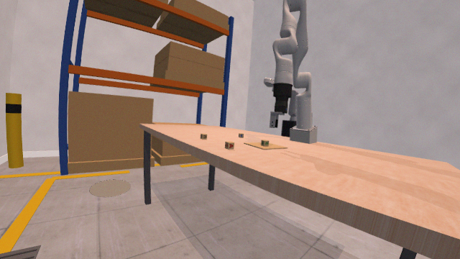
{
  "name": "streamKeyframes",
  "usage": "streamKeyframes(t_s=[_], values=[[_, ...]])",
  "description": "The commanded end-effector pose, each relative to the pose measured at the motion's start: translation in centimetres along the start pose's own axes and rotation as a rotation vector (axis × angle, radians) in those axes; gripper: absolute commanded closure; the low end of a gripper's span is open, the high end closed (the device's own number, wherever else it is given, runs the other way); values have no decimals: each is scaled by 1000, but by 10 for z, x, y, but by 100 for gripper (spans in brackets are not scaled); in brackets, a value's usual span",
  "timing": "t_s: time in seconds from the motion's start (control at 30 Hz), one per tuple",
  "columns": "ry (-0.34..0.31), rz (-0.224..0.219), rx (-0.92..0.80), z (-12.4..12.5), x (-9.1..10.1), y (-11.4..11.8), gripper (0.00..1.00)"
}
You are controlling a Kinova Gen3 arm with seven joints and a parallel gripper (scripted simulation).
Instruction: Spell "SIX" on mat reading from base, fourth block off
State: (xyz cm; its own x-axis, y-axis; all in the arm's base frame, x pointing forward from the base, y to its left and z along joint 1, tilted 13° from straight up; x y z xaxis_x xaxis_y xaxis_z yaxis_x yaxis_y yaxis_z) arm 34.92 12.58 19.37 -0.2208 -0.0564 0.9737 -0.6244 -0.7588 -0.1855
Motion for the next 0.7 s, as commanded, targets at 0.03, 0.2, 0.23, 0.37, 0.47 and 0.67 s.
streamKeyframes(t_s=[0.03,0.2,0.23,0.37,0.47,0.67], values=[[0,1,0,0,0,0,0],[0,1,0,0,0,0,0],[0,1,0,0,0,0,0],[0,1,0,0,0,0,0],[0,1,0,0,0,0,0],[2,1,0,6,0,-8,0]])
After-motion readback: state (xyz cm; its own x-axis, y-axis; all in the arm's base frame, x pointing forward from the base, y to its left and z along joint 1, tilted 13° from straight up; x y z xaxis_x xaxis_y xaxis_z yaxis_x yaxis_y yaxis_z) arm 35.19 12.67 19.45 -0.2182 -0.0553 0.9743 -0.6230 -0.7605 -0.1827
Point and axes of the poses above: the point where the finger pads meet when closed, its own x axis back along the fingers, its own y axis across the jaws, z = x × y, the point moved 9 cm from there along x, back along the fingers, and after that the axes turned 14 degrees about x, right-handed, at the moved point
